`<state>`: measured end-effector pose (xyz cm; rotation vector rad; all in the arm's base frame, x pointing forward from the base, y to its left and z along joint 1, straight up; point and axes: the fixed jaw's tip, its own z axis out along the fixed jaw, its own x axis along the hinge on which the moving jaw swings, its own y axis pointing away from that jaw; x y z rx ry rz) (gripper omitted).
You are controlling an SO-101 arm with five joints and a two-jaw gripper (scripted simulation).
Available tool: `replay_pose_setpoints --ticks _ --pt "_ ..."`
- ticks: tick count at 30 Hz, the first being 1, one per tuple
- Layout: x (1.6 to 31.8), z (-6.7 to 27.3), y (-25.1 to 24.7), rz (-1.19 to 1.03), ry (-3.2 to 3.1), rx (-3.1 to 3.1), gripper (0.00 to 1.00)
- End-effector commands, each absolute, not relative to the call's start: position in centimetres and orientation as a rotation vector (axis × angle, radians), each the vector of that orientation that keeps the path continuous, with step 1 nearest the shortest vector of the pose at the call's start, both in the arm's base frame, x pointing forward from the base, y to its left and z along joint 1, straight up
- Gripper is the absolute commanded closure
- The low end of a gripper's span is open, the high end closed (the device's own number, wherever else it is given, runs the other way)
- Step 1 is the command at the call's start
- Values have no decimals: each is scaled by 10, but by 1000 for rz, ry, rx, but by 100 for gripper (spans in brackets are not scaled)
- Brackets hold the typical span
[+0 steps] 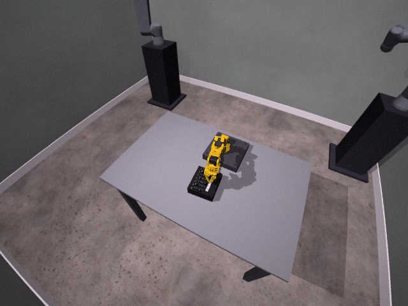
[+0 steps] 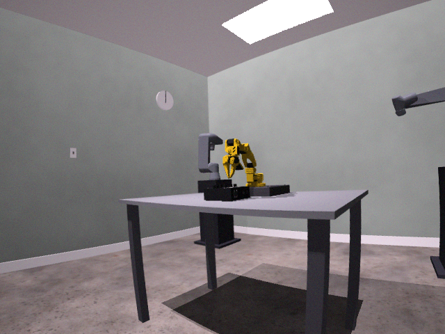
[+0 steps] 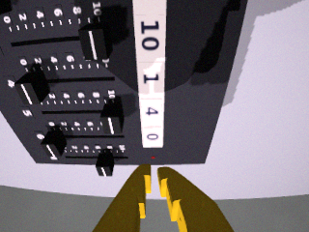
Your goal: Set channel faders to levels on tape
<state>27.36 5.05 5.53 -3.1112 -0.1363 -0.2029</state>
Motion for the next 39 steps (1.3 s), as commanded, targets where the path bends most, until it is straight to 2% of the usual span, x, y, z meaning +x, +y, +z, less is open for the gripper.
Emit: replay_pose_setpoints --ticks 1,17,39 --pt "272 49 53 -164 -131 -3116 100" --pt "273 32 53 -102 -129 -3125 100" --pt "273 31 53 -99 -129 -3126 100"
